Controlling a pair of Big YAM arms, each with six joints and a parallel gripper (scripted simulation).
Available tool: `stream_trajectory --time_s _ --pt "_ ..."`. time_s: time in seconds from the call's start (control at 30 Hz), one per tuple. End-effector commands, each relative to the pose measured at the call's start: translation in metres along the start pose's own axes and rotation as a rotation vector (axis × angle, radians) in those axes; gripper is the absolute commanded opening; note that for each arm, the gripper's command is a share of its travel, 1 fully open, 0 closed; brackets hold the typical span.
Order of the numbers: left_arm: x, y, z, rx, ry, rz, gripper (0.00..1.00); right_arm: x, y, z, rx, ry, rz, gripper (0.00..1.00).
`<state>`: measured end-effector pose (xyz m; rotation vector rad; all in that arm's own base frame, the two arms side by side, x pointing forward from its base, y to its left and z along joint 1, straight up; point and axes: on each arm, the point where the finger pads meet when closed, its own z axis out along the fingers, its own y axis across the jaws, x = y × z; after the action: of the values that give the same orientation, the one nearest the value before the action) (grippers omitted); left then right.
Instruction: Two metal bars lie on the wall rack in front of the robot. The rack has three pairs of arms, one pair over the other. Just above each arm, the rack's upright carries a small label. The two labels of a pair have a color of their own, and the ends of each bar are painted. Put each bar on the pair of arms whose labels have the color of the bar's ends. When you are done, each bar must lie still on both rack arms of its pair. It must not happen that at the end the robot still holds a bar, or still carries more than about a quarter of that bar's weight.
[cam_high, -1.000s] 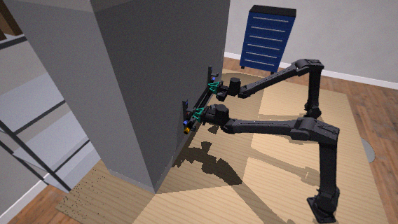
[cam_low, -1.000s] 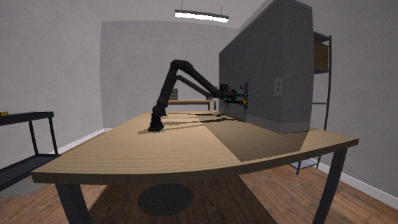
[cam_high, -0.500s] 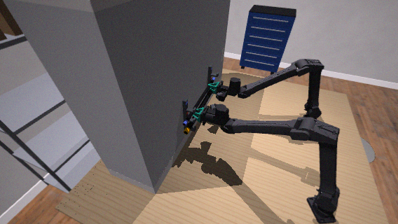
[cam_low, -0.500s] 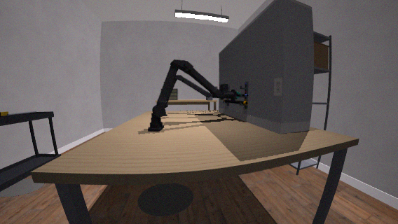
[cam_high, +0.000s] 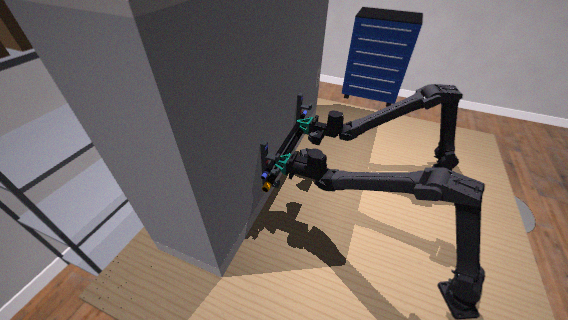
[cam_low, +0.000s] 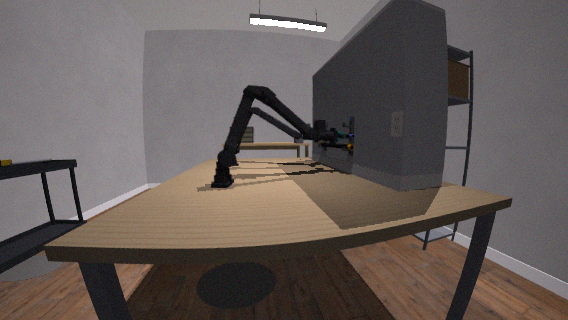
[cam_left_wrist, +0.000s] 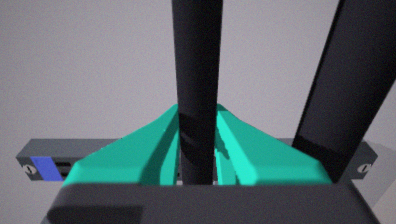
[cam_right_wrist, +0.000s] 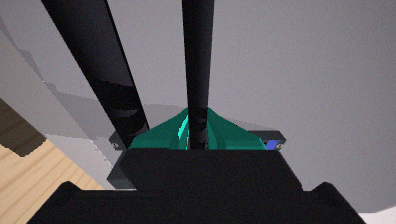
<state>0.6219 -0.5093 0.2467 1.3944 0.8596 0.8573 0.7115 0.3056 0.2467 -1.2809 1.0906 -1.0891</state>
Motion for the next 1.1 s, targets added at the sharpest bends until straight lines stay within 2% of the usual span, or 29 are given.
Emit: stream_trajectory --time_s 0.0,1.07 --pt "0.0060 0.0463 0.0154 -0.069 0.010 -0.043 0.00 0.0021 -0.0232 0.0130 0.041 0.005 0.037 0.00" --pt "0.0060 0.0463 0.0070 -0.069 0.010 -0.043 0.00 0.0021 -0.0232 0.0046 0.041 0.005 0.037 0.00"
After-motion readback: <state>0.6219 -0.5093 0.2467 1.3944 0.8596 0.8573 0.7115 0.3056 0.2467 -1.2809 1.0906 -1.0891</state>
